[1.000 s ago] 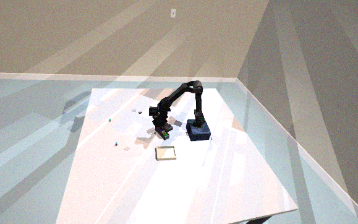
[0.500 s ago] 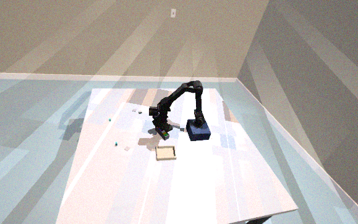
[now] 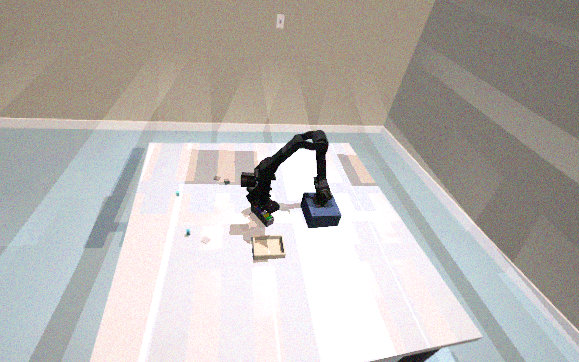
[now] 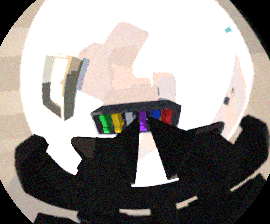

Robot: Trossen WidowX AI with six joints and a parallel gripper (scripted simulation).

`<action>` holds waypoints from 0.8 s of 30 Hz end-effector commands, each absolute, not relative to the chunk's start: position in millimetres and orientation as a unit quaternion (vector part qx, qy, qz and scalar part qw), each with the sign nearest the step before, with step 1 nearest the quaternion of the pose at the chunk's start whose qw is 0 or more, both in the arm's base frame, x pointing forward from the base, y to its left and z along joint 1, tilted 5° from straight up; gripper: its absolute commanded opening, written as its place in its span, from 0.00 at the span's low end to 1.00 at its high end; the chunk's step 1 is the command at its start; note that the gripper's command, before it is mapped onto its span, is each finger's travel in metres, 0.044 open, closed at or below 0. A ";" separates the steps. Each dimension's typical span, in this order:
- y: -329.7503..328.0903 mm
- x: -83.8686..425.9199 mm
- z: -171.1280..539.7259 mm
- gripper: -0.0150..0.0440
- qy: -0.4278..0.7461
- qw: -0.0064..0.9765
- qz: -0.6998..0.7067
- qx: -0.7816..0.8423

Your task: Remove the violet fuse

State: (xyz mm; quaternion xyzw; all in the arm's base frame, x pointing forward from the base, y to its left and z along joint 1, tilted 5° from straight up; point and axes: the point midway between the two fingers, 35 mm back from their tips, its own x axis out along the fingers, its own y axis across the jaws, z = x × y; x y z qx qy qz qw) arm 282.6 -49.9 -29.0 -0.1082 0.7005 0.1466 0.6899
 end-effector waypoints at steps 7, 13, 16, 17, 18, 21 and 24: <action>-49.1 282.0 -30.1 0.37 0.701 0.690 0.147 -0.106; -49.9 282.6 -29.0 0.35 0.701 0.690 0.147 -0.108; -49.9 282.6 -29.0 0.32 0.701 0.690 0.147 -0.108; -49.9 282.6 -29.0 0.31 0.701 0.690 0.147 -0.108; -49.9 282.6 -29.0 0.30 0.701 0.690 0.147 -0.108; -49.9 282.6 -29.0 0.26 0.701 0.690 0.147 -0.108; -49.9 282.6 -29.0 0.25 0.701 0.690 0.147 -0.108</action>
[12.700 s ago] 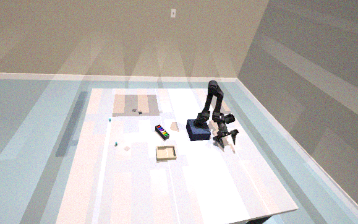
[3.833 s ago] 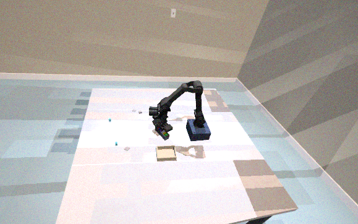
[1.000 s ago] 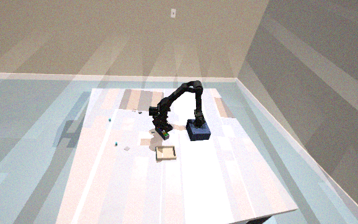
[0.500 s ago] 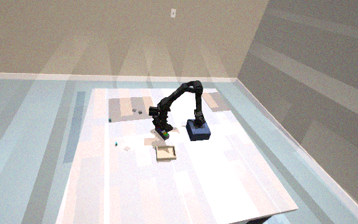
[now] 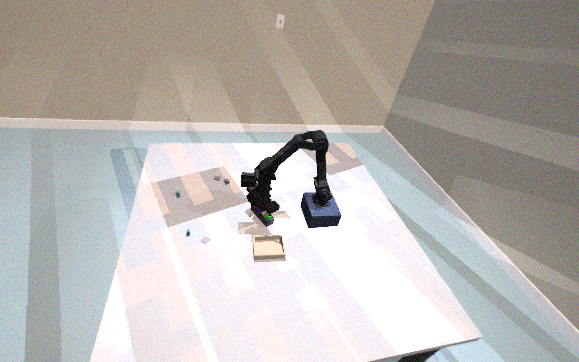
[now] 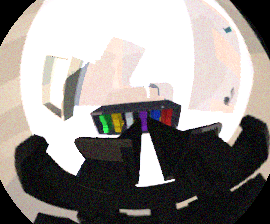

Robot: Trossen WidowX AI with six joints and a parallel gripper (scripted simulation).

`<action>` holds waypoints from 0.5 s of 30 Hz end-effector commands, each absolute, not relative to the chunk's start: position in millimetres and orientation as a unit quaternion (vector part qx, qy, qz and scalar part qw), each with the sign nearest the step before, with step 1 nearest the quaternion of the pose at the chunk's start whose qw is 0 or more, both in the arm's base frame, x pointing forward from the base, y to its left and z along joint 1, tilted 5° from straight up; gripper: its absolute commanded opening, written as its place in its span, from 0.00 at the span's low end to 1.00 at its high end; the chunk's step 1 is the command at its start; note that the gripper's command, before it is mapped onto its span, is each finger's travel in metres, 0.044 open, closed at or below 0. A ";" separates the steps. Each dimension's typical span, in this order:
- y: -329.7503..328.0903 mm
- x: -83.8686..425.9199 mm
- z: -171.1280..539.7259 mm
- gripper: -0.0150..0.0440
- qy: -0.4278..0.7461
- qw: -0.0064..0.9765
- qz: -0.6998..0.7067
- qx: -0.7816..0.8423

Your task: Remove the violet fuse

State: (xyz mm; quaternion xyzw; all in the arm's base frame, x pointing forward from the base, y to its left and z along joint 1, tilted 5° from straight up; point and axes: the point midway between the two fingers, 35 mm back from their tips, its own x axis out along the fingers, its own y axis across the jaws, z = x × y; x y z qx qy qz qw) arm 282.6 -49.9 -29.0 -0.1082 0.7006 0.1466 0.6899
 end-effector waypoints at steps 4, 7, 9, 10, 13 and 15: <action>-49.9 282.7 -27.8 0.25 0.701 0.690 0.147 -0.108; -50.0 282.9 -26.4 0.25 0.701 0.690 0.147 -0.108; -50.1 282.9 -25.4 0.25 0.701 0.690 0.147 -0.108; -50.1 283.0 -24.9 0.25 0.701 0.690 0.147 -0.108; -50.2 283.1 -23.5 0.25 0.701 0.690 0.147 -0.108; -50.3 283.2 -22.5 0.25 0.701 0.690 0.147 -0.108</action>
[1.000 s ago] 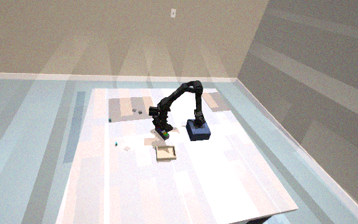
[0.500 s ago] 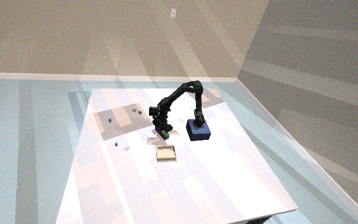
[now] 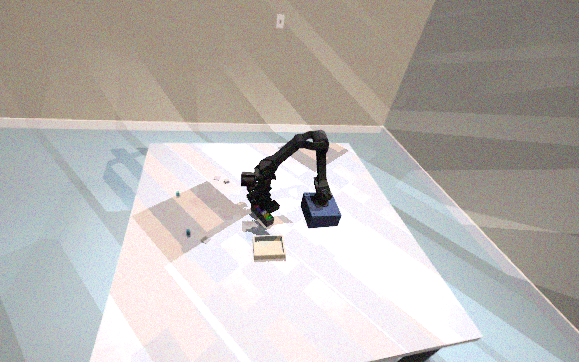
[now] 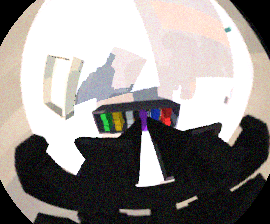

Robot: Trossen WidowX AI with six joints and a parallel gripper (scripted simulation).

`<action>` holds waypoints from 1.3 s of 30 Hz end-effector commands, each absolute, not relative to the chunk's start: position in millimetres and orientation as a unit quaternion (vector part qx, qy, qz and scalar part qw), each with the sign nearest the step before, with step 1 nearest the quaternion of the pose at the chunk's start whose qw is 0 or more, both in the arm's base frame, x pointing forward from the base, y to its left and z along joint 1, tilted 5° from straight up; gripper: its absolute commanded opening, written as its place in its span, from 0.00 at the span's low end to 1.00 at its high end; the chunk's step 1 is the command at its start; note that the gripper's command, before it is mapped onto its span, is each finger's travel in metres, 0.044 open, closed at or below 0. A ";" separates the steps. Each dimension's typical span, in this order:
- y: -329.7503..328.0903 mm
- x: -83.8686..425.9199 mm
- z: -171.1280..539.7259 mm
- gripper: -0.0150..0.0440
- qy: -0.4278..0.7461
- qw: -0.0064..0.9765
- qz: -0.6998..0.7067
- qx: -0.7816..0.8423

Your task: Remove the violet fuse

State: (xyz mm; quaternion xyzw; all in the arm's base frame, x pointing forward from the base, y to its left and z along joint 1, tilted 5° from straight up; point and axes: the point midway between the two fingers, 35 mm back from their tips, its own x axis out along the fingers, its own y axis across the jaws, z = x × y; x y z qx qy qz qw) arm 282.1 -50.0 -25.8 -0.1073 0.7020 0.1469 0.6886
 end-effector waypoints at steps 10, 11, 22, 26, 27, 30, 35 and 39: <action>-50.6 283.5 -17.6 0.25 0.701 0.690 0.147 -0.107; -50.6 283.5 -17.1 0.25 0.701 0.690 0.147 -0.107; -50.9 283.8 -11.7 0.25 0.701 0.690 0.147 -0.107; -51.0 283.8 -9.7 0.25 0.701 0.690 0.147 -0.107; -51.0 283.8 -9.2 0.25 0.701 0.690 0.147 -0.107; -51.1 283.9 -7.7 0.25 0.701 0.690 0.147 -0.107; -51.2 283.9 -5.3 0.25 0.701 0.690 0.147 -0.107; -51.3 283.9 -3.3 0.25 0.701 0.690 0.147 -0.107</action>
